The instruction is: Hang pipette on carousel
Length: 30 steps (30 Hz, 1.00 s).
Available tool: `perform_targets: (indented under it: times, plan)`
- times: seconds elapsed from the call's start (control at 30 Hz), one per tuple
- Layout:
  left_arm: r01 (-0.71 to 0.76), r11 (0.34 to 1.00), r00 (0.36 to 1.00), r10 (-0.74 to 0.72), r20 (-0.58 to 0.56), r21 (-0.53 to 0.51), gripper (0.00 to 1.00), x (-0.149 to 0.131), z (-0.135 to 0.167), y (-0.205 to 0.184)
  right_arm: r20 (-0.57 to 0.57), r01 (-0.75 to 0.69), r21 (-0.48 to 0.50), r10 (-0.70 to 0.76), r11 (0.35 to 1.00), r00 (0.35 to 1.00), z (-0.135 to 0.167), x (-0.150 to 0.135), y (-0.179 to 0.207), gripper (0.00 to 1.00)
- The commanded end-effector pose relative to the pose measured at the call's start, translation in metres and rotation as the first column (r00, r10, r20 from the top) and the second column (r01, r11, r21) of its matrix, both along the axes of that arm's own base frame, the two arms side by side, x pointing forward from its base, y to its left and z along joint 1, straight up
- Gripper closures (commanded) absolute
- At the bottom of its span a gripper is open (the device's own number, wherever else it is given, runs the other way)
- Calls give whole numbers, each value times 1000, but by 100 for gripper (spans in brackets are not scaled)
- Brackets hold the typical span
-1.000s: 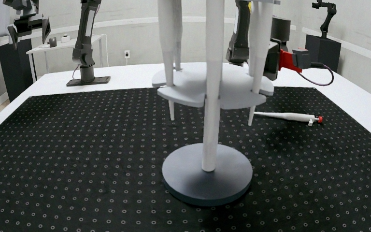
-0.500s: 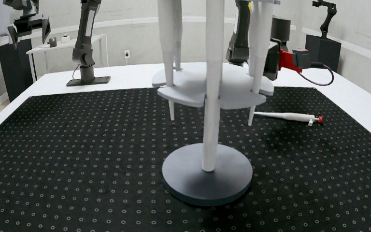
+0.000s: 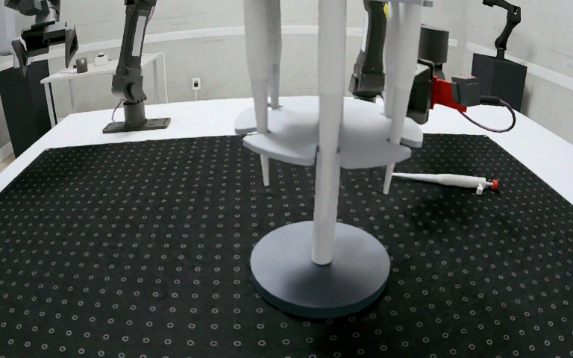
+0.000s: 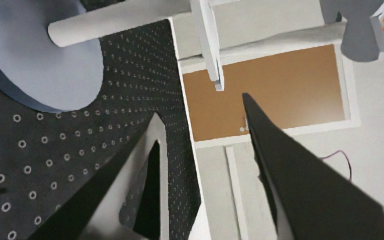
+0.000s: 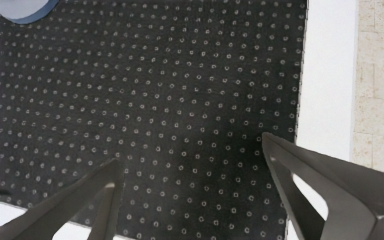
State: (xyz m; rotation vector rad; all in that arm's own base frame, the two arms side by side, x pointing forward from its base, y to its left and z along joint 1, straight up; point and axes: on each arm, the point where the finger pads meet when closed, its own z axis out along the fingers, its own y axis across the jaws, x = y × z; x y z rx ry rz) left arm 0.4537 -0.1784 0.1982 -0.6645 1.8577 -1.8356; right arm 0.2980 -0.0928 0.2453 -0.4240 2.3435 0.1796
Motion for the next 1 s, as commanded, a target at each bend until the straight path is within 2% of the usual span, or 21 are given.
perform_targets:
  times: [0.0,0.97]
  plan:
    - [-6,1000,995,7,96,-6,51,4,35,2,28,-3,-5,3,1000,1000,7,4,-3,0]
    - [-7,1000,997,7,75,-3,51,4,35,4,28,-3,-5,3,1000,1000,7,4,-3,0]
